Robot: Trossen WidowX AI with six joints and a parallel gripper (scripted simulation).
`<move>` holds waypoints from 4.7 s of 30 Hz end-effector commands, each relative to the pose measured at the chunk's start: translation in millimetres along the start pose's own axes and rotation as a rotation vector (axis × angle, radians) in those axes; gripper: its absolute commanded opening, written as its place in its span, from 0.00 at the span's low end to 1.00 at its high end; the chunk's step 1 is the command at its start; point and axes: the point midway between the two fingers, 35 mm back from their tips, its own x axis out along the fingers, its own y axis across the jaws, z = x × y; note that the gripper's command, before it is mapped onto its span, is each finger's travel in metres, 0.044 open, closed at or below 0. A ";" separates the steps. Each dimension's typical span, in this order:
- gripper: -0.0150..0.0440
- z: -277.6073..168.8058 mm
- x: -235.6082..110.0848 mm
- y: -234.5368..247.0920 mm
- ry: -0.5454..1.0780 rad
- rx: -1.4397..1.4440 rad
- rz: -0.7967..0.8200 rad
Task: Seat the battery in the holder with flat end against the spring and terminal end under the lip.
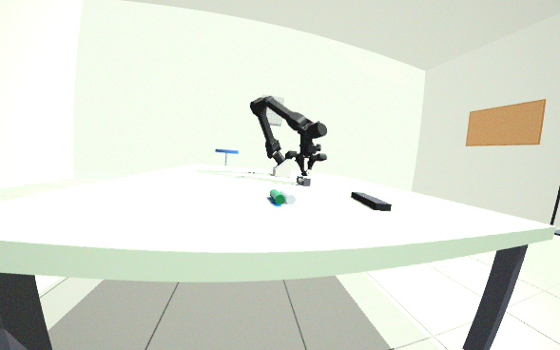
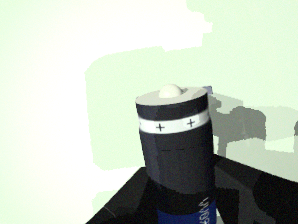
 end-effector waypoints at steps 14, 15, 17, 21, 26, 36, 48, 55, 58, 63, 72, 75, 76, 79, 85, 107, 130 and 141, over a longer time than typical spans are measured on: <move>0.39 -3.0 10.3 -1.3 -0.094 -0.004 0.007; 0.39 -3.3 10.8 -1.1 -0.100 -0.004 0.008; 0.39 -3.7 11.8 -0.7 -0.111 -0.005 0.009; 0.39 -4.7 13.7 -0.2 -0.133 -0.006 0.011; 0.39 -5.9 15.7 0.2 -0.161 -0.007 0.014; 0.39 -8.9 18.7 -0.3 -0.215 -0.009 0.018; 0.39 -13.2 20.8 -2.9 -0.277 -0.012 0.023; 0.39 -15.0 21.0 -4.5 -0.296 -0.013 0.026; 0.39 -17.3 21.3 -4.5 -0.295 -0.013 0.026; 0.39 -22.5 21.4 -4.3 -0.294 -0.013 0.026; 0.39 -31.2 20.5 -4.2 -0.294 -0.014 0.028; 0.39 -33.4 20.1 -4.2 -0.293 -0.015 0.029; 0.39 -34.0 20.0 -4.3 -0.293 -0.015 0.030; 0.39 -36.2 19.5 -4.3 -0.291 -0.015 0.031; 0.39 -38.8 18.9 -4.4 -0.287 -0.016 0.035; 0.39 -33.0 23.1 -1.2 -0.215 -0.011 0.050; 0.39 -26.9 28.6 1.3 -0.098 -0.008 0.060; 0.39 -25.8 30.6 1.5 -0.035 -0.006 0.062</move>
